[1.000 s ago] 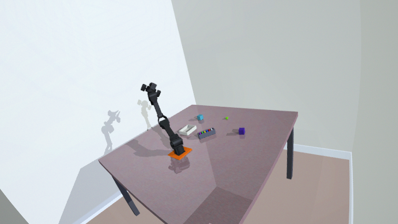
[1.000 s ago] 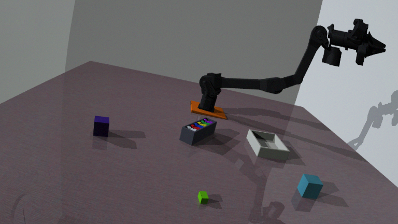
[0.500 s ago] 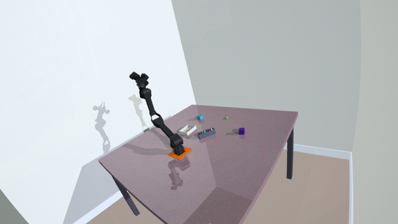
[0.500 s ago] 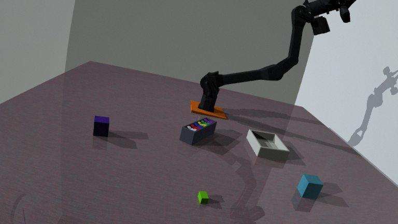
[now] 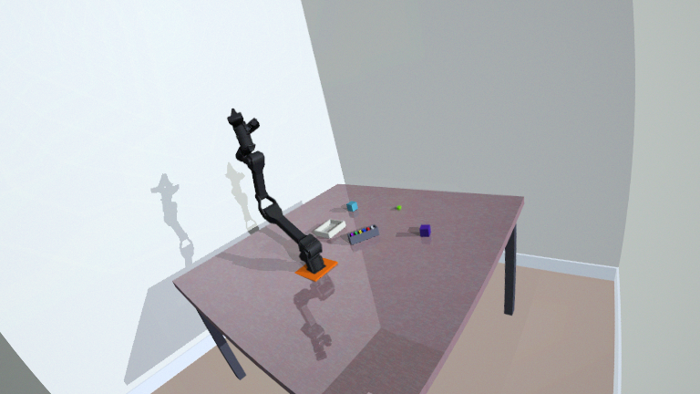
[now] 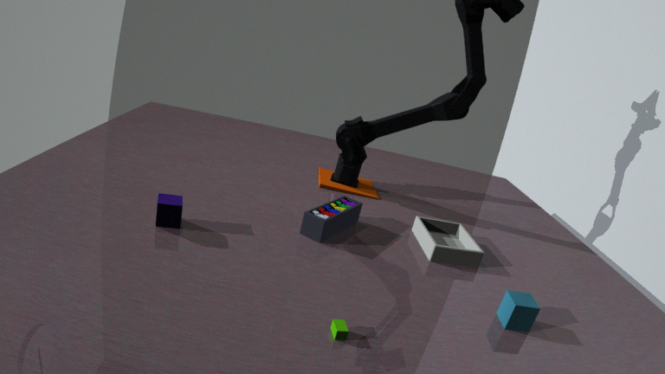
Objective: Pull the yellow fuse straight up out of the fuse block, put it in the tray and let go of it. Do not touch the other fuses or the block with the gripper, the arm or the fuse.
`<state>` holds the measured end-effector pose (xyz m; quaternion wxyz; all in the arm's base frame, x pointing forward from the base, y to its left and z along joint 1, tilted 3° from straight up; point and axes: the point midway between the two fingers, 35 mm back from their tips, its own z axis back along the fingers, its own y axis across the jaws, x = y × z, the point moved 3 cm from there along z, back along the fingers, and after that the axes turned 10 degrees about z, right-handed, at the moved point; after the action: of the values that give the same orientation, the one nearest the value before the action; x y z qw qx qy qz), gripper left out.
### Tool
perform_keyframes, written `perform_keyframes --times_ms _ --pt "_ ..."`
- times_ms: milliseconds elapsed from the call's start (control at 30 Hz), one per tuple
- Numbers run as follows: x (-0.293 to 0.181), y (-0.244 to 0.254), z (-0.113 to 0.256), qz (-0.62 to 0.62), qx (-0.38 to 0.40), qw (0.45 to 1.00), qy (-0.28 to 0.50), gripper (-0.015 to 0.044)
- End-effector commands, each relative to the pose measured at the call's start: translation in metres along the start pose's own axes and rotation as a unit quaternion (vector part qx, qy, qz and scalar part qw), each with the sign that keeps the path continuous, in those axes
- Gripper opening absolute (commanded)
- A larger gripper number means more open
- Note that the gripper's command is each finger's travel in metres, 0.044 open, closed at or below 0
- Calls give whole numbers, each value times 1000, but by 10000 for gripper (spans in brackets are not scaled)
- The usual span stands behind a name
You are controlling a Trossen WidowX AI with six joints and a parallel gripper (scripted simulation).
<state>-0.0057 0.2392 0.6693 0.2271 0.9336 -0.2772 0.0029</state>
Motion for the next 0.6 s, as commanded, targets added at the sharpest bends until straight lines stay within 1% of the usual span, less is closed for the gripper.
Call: perform_keyframes --times_ms 0,133,300,467,567 --pt "26 58 12 -91 76 993 -25 74" --pt "56 101 25 -154 143 976 -57 74" --pt "102 144 48 -240 201 945 -98 74" --pt "149 175 75 -310 272 900 -139 74" --pt "186 191 98 -359 322 860 -170 74"
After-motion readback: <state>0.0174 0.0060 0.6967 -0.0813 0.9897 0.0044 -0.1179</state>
